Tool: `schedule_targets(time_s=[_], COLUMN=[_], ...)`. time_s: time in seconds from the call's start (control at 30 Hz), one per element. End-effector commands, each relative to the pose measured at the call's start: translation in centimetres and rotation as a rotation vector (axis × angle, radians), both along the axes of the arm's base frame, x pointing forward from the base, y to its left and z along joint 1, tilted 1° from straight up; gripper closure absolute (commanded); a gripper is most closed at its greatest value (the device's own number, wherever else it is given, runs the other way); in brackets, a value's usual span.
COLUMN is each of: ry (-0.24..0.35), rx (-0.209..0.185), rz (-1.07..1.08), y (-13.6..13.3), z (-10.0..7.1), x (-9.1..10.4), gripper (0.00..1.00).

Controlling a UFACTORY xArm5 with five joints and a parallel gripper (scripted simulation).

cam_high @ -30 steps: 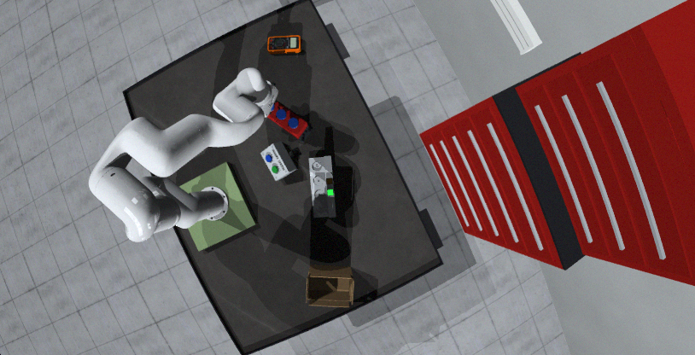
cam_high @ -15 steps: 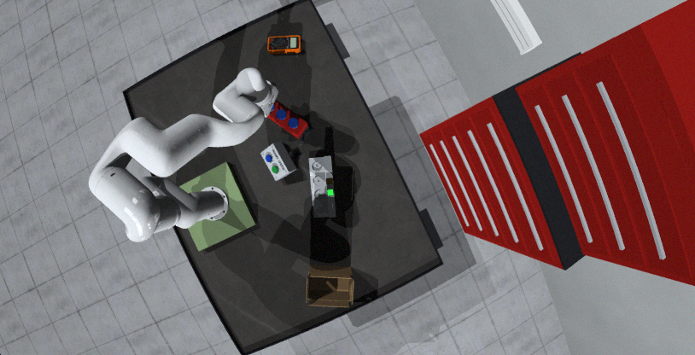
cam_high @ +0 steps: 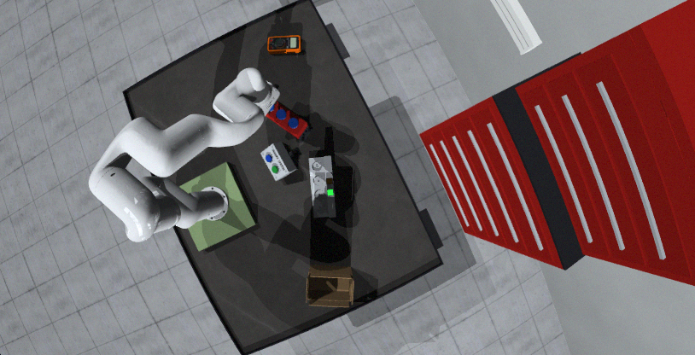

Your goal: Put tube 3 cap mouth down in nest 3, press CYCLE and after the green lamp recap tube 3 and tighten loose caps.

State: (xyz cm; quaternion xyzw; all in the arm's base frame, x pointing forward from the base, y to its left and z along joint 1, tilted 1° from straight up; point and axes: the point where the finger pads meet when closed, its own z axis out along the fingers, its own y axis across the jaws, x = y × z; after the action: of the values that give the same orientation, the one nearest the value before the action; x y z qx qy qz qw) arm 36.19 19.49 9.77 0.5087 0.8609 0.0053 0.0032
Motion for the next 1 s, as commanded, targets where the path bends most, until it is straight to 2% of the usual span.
schedule_targets(time_s=[0.0,0.3,0.47,0.5,0.83,0.97], ry=[-0.006,-0.006,-0.006,-0.006,-0.006,-0.006], rx=[-0.005,-0.003,-0.003,-0.003,-0.003,-0.003], rz=[-0.093,-0.273,-0.282,-0.282,-0.282,-0.282], y=[0.05,0.05,0.05,0.05,0.05,0.05], z=[0.1,0.1,0.1,0.1,0.1,0.7], x=[0.09,0.09,0.09,0.09,0.09,0.08], gripper=[1.0,1.0,1.0,0.54,0.54,0.54])
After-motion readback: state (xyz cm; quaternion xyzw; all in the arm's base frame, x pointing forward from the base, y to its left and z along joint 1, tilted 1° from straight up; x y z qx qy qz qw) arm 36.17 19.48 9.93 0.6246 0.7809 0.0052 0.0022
